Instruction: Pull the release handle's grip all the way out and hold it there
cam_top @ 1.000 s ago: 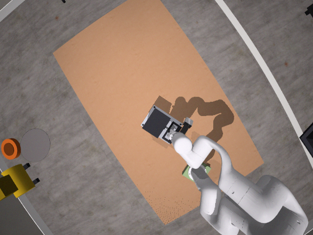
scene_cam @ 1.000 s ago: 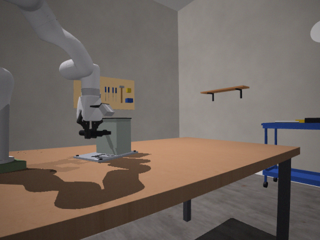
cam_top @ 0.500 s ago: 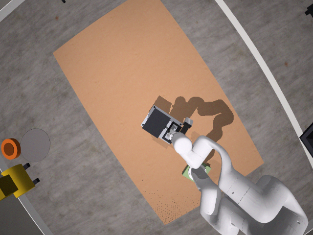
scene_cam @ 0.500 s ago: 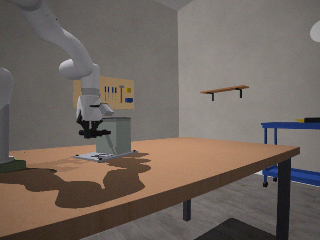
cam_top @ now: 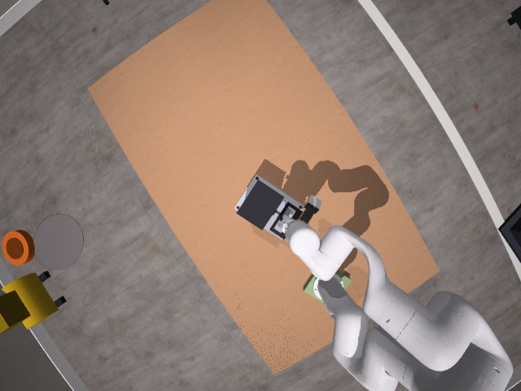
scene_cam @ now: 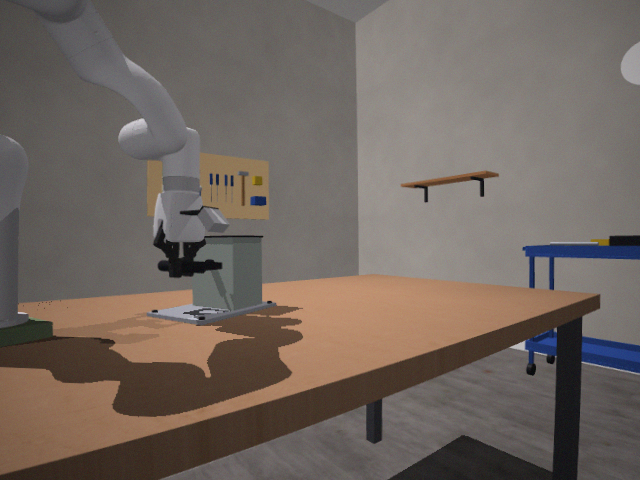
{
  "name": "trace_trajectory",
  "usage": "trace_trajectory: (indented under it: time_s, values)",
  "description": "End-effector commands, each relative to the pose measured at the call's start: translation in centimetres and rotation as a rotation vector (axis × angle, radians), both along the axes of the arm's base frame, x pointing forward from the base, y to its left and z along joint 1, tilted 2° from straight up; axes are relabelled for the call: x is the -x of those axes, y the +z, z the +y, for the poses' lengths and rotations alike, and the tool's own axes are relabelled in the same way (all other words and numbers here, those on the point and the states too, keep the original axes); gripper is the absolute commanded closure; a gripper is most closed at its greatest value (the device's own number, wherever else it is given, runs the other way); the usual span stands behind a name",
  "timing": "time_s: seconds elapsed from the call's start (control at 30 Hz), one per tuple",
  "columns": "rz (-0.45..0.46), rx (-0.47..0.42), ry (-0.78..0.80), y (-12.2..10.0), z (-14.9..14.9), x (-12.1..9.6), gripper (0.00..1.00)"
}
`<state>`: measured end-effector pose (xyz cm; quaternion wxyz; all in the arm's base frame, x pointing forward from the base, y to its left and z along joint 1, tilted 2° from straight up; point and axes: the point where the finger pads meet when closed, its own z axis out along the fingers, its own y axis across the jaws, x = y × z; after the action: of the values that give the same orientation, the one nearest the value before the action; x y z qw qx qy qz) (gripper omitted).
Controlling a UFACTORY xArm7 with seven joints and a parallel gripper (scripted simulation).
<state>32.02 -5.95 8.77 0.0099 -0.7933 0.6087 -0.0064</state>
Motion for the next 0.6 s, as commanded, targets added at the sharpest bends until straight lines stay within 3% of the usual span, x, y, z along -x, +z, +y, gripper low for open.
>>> trace_trajectory:
  time_s: [0.0, 0.57]
  values:
    - [-0.003, 0.0, 0.0, 0.1, 0.0, -0.1, 1.0]
    - [-0.003, 0.0, 0.0, 0.1, -0.4, 1.3, 1.0]
